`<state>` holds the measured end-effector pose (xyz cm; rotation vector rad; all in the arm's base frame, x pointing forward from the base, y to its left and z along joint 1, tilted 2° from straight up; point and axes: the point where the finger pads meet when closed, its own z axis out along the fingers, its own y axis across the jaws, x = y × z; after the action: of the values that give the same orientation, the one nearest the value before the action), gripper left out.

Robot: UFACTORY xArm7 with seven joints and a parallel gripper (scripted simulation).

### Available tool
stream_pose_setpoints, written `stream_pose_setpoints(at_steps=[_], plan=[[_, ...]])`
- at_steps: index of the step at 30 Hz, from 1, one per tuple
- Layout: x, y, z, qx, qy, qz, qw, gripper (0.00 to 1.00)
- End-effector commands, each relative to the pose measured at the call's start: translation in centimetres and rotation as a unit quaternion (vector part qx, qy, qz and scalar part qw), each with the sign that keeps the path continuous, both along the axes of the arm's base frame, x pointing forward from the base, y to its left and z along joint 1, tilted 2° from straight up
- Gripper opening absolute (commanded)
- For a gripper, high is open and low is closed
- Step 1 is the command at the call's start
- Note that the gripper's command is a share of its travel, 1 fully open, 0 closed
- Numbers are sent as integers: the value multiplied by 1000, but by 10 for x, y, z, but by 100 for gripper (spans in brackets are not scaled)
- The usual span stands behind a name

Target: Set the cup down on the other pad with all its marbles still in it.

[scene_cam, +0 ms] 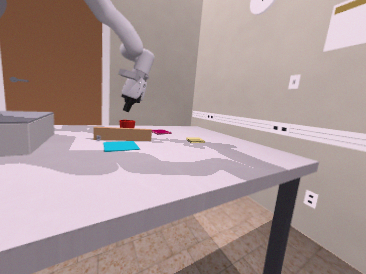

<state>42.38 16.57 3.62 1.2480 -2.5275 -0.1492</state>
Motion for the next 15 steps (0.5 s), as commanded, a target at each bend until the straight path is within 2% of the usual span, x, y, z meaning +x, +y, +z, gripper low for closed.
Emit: stream_pose_setpoints(at_steps=[1,2,4,5,7,8,12,15], plan=[[2,1,-4,28,-53,85,995,0],[2,1,-4,28,-53,85,995,0],[2,3,-8,43,-83,157,983,0],[2,3,-8,43,-83,157,983,0],[3,5,-12,53,-106,211,970,0],[3,5,-12,53,-106,211,970,0],[3,6,-15,65,-131,270,952,0],[3,6,-16,68,-137,284,947,0]])
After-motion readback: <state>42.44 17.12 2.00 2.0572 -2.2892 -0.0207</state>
